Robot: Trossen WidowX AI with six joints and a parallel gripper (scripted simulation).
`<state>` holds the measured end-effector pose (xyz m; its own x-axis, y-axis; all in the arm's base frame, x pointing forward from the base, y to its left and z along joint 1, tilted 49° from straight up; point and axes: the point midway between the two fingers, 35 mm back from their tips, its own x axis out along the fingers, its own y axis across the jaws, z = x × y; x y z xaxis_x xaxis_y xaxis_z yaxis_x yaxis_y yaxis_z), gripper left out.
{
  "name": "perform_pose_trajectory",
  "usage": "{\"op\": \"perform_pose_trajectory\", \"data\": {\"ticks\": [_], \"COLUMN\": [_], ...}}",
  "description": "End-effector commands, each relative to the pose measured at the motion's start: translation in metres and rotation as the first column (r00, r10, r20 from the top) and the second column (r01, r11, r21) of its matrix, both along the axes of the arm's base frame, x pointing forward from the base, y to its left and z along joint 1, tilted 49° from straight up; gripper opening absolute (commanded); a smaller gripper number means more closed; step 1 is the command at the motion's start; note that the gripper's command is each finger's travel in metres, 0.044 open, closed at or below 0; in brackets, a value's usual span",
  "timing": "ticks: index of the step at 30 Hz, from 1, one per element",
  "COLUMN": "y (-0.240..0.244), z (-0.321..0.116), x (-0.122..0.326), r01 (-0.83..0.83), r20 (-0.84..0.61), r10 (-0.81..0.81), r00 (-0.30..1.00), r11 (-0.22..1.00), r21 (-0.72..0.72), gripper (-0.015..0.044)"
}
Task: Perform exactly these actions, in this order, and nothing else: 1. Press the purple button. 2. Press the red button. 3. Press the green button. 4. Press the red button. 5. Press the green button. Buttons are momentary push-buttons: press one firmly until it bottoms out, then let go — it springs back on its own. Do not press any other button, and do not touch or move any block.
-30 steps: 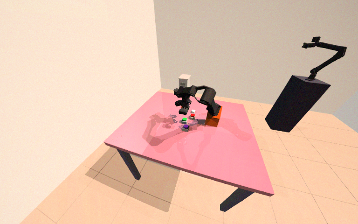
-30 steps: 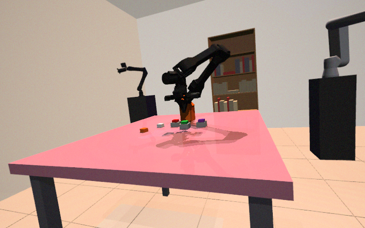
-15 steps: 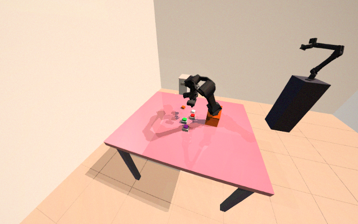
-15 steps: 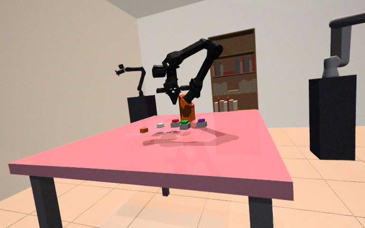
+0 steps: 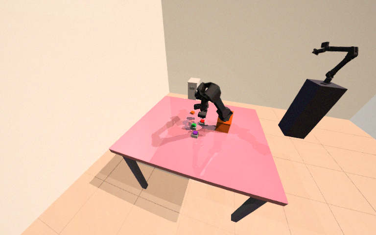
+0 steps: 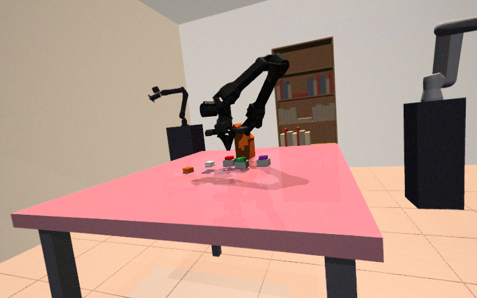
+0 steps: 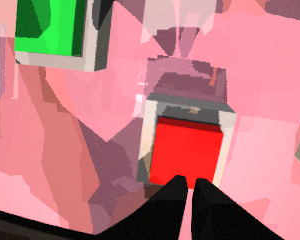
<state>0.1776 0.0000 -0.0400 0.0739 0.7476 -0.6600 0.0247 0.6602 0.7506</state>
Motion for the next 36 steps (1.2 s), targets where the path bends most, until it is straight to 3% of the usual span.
{"op": "perform_pose_trajectory", "data": {"ticks": [1, 36], "y": [0.005, 0.026], "z": [-0.004, -0.021], "x": [0.001, 0.002], "r01": [0.005, 0.005], "r20": [0.0, 0.001], "r10": [-0.005, -0.005], "r00": [1.0, 1.0], "r11": [1.0, 1.0], "r21": [0.004, 0.006], "gripper": [0.002, 0.002]}}
